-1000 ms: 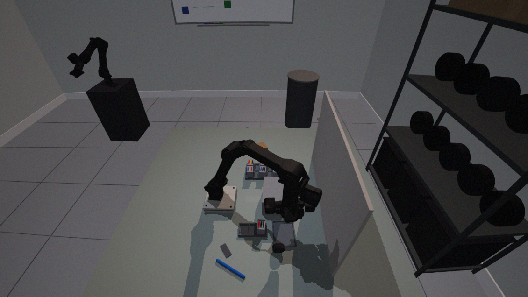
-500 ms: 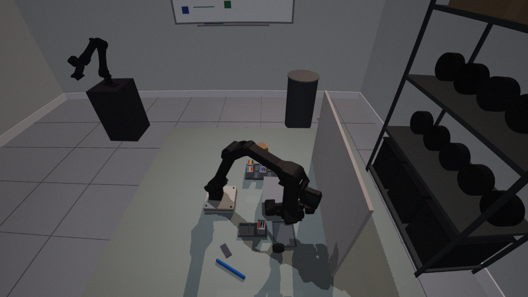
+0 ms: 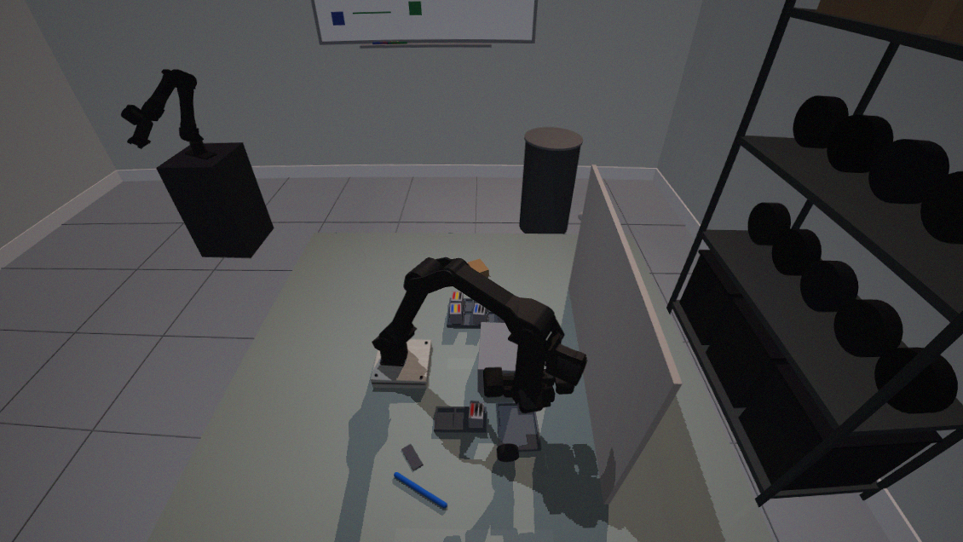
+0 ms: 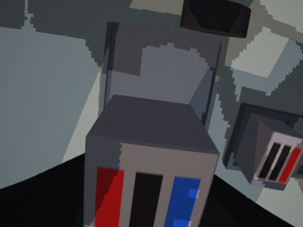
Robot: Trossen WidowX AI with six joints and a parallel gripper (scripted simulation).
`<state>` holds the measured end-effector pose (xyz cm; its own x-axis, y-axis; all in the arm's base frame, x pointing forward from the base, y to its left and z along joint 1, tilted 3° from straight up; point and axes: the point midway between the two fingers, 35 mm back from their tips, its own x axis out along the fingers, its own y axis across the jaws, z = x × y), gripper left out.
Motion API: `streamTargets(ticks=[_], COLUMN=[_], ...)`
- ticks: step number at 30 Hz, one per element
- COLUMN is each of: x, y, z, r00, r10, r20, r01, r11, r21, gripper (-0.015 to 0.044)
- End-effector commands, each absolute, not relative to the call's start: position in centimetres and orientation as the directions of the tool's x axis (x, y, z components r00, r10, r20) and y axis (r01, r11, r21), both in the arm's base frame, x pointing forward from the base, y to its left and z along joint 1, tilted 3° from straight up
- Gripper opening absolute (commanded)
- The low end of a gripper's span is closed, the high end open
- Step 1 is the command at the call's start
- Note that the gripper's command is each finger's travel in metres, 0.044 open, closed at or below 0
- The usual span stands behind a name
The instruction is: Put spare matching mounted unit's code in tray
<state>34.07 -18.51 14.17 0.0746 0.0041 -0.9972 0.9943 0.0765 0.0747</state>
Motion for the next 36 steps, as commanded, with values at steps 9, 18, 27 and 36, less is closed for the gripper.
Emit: streamTargets(ticks=[9, 18, 27, 36], x=[34.2, 34.2, 34.3, 34.3], y=[-18.5, -18.5, -18.5, -18.5], z=[13.2, 12.5, 11.8, 11.2], r00=[0.072, 0.072, 0.072, 0.072], r10=[0.004, 0.004, 0.004, 0.004], r20=[-0.997, -0.997, -0.997, -0.997], r01=[0.995, 0.995, 0.995, 0.995], r11=[0.074, 0.074, 0.074, 0.074], r21=[0.072, 0.072, 0.072, 0.072], gripper=[0.0000, 0.0000, 0.0000, 0.0000])
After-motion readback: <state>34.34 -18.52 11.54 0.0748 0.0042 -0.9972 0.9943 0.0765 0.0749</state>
